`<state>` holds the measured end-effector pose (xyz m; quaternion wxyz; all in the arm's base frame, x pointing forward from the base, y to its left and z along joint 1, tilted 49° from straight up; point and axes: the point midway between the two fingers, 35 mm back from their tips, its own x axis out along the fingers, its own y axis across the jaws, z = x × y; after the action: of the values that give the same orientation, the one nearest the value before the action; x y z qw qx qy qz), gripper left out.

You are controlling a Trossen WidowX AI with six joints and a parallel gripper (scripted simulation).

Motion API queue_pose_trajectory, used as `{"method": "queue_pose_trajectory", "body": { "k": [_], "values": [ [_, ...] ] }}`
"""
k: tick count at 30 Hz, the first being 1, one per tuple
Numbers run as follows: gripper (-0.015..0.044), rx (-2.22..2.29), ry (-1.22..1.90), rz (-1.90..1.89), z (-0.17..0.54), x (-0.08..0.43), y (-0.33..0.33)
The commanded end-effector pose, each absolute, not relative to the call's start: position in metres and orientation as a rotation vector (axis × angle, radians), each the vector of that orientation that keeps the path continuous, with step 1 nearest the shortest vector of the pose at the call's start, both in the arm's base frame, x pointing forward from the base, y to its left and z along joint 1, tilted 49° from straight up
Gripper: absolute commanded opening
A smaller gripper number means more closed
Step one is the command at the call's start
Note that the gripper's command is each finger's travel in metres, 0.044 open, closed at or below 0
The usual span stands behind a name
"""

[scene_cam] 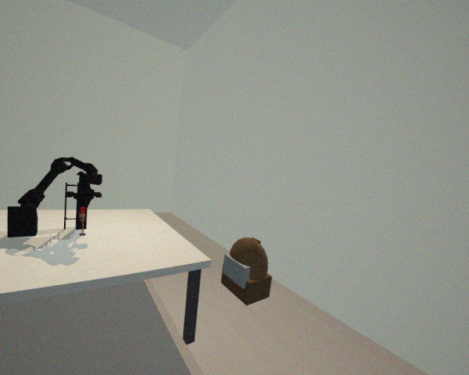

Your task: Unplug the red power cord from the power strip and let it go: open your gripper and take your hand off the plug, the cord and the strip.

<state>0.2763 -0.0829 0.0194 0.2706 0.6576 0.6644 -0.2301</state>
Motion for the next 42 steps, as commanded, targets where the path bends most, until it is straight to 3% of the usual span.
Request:
{"method": "queue_pose_trajectory", "body": {
  "k": [1, 17, 21, 29, 42],
  "values": [
    [0.016, 1.78, 1.794, -0.623, 0.024, 0.274, -0.077],
    [0.016, 1.78, 1.794, -0.622, 0.017, 0.274, -0.068],
    [0.0055, 1.773, 1.795, -0.62, 0.019, 0.275, -0.07],
    [0.0002, 1.773, 1.795, -0.62, 0.019, 0.275, -0.07],
    [0.0, 1.773, 1.793, -0.622, 0.008, 0.277, -0.081]
  ]
}}
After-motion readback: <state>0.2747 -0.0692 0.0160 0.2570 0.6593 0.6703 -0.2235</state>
